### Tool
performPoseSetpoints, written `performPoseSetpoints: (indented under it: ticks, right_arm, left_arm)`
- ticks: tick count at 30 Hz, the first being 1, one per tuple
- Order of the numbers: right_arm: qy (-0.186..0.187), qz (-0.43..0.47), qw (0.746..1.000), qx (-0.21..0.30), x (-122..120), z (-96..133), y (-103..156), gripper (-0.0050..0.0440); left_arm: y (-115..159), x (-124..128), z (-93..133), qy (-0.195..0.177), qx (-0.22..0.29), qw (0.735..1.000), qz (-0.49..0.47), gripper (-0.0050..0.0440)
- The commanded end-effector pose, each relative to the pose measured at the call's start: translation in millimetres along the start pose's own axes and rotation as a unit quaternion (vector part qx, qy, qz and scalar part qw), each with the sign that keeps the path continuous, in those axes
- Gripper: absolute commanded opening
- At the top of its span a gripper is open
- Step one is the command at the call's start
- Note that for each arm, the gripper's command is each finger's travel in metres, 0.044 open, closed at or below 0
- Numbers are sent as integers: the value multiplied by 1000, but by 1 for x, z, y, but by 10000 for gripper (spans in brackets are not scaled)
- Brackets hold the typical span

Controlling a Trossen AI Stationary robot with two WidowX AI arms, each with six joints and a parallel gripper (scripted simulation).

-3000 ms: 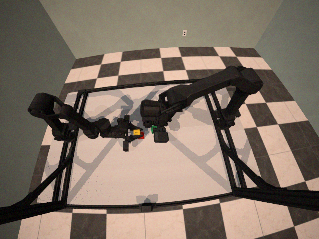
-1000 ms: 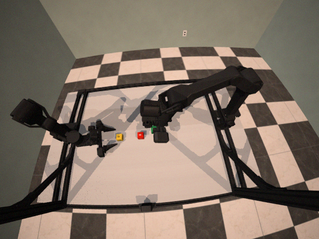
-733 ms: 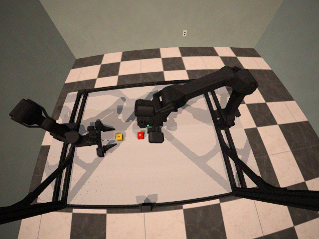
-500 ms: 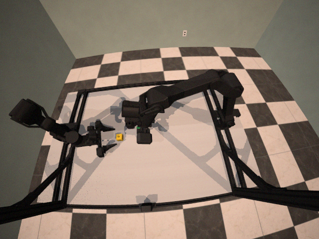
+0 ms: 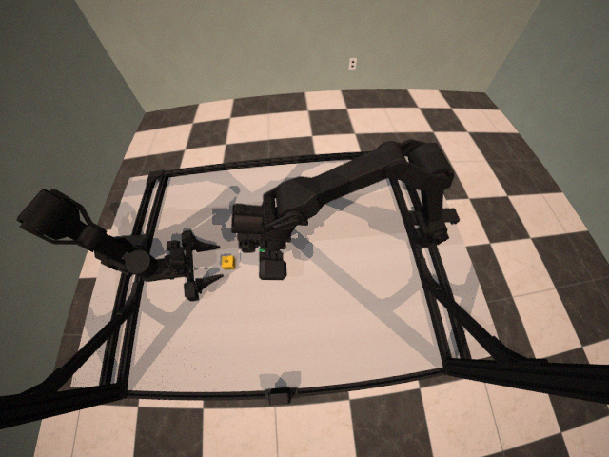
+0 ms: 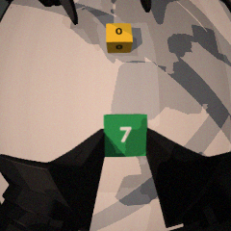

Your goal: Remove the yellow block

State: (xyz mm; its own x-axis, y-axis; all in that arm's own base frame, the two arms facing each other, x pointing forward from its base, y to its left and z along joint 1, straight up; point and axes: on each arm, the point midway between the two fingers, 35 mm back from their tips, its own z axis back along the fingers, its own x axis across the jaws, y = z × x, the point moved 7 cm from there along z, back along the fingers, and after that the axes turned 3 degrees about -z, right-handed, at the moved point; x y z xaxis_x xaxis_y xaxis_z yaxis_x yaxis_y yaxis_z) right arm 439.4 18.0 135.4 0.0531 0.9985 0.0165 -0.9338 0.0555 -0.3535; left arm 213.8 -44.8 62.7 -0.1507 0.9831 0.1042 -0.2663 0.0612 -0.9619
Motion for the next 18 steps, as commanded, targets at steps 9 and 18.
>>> performPoseSetpoints:
  ticks: [9,18]
  right_arm:
    - [-1,1,1000,6,0,-10,4,0]
    - [-1,1,1000,6,0,-10,4,168]
  left_arm:
    - [1,1,1,-2,1,1000,0,400]
    - [1,1,1,-2,1,1000,0,400]
